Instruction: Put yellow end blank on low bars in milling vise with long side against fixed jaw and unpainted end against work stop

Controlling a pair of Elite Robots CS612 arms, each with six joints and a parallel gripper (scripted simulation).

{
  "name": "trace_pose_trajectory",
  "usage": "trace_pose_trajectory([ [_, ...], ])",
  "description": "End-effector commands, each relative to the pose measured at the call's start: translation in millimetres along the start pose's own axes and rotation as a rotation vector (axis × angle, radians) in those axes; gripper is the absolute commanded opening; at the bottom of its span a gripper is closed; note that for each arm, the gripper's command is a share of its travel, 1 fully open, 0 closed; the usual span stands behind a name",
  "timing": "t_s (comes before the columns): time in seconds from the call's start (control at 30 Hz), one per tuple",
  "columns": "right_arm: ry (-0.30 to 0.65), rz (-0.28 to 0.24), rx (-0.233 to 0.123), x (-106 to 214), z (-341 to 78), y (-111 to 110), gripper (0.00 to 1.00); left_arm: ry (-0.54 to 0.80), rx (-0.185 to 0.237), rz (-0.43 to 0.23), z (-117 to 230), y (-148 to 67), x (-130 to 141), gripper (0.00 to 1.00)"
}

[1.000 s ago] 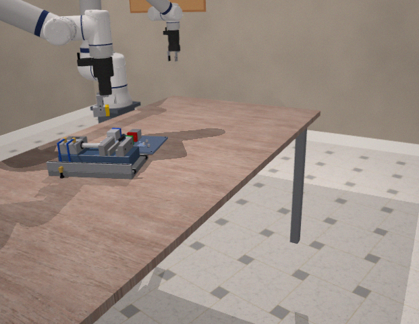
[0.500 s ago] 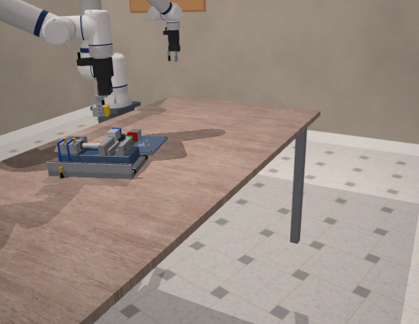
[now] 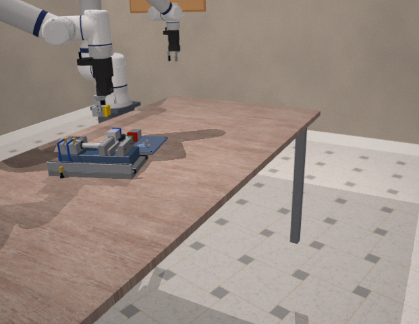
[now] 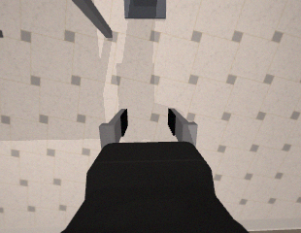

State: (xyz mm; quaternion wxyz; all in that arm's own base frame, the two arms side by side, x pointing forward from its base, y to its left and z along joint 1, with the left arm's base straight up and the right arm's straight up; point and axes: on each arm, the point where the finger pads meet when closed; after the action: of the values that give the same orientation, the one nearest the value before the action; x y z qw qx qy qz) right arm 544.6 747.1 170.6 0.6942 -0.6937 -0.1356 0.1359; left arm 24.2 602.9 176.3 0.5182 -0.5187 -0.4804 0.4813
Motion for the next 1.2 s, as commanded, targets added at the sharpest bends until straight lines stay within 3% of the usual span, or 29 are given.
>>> trace_pose_trajectory([
  [0.0,0.059,-0.002,0.001,0.5,0.2,-1.3,0.00,0.000,0.000,-0.001,-0.1,-0.7,0.5,1.00],
  [1.17,0.483,-0.002,0.001,0.5,0.2,-1.3,0.00,0.000,0.000,-0.001,-0.1,-0.7,0.5,1.00],
])
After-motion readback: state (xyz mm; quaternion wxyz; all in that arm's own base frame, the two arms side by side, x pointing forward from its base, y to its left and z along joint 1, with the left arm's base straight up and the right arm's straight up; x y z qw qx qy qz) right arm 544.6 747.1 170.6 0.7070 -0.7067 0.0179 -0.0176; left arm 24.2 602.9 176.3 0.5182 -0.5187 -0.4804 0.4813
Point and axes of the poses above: on each arm, the point where the finger pads meet when closed, its own y axis out along the fingers, its own z axis across the jaws, x = y × z, and after that the axes turned 2 degrees about y, right-handed
